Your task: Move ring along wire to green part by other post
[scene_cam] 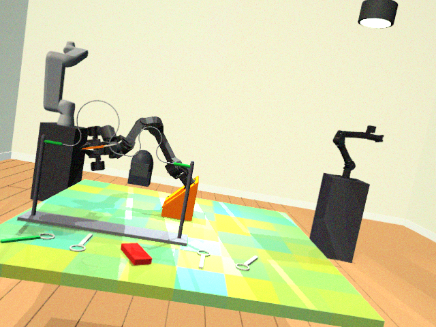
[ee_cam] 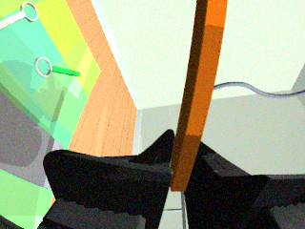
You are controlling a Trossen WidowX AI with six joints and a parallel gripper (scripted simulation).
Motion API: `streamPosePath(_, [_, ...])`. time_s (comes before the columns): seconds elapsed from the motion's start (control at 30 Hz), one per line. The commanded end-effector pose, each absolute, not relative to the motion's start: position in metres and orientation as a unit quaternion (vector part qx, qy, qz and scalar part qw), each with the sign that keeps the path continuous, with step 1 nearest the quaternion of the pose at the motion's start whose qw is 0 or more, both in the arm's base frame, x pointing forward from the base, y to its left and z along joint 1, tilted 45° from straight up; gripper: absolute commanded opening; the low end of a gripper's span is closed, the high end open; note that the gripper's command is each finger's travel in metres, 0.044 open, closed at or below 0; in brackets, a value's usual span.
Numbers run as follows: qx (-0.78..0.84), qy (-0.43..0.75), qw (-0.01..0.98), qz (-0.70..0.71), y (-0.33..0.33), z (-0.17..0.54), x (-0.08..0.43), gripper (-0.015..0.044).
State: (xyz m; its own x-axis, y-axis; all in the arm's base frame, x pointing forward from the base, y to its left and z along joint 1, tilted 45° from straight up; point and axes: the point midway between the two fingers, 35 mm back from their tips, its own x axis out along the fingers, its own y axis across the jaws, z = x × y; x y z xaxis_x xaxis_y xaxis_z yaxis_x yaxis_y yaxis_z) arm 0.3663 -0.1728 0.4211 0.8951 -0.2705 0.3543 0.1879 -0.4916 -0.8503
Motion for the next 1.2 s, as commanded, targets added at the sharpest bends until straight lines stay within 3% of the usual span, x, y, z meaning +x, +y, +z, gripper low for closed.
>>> streamPosePath(0.0, [-0.804,0.042,0.551,-0.221,-0.181,0.405,0.367,-0.015])
streamPosePath(1.17, [-0.521,0.147,0.829,-0.144,-0.172,0.281,0.37,-0.015])
